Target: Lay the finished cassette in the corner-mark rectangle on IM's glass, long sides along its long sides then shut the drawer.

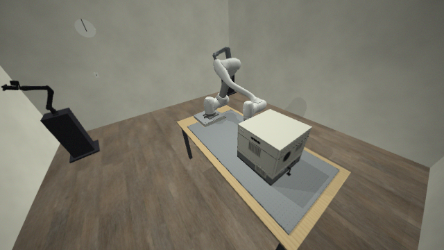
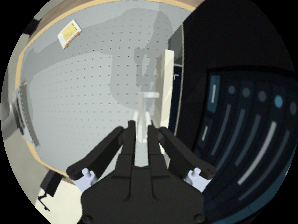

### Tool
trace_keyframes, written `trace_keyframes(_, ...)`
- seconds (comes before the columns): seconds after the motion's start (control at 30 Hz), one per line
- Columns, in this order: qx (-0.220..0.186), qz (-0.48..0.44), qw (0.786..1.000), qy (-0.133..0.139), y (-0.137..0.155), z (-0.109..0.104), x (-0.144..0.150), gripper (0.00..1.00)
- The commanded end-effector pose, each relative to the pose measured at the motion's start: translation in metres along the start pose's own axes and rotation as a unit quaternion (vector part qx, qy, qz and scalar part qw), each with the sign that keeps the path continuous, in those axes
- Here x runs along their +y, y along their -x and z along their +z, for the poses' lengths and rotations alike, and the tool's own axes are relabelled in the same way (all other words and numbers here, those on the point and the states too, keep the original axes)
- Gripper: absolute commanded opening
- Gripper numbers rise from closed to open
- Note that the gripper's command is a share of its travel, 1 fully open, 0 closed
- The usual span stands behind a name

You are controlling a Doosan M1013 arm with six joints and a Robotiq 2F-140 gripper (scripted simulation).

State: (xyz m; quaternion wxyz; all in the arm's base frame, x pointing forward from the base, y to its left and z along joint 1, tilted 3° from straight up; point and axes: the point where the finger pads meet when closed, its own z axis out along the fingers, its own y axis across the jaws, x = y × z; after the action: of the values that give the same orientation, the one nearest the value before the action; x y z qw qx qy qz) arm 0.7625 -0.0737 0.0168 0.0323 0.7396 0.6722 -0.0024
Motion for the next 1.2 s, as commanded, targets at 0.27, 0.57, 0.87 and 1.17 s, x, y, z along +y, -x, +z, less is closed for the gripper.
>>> trace_keyframes(0.27, 0.0, 0.0, 1.0, 0.0, 0.0, -0.001, -0.014, 0.1)
trace_keyframes(0.57, 0.0, 0.0, 1.0, 0.0, 0.0, -0.002, -0.023, 0.1)
trace_keyframes(0.87, 0.0, 0.0, 1.0, -0.011, 0.0, -0.002, -0.034, 0.1)
trace_keyframes(1.17, 0.0, 0.0, 1.0, -0.011, 0.0, -0.003, -0.043, 0.1)
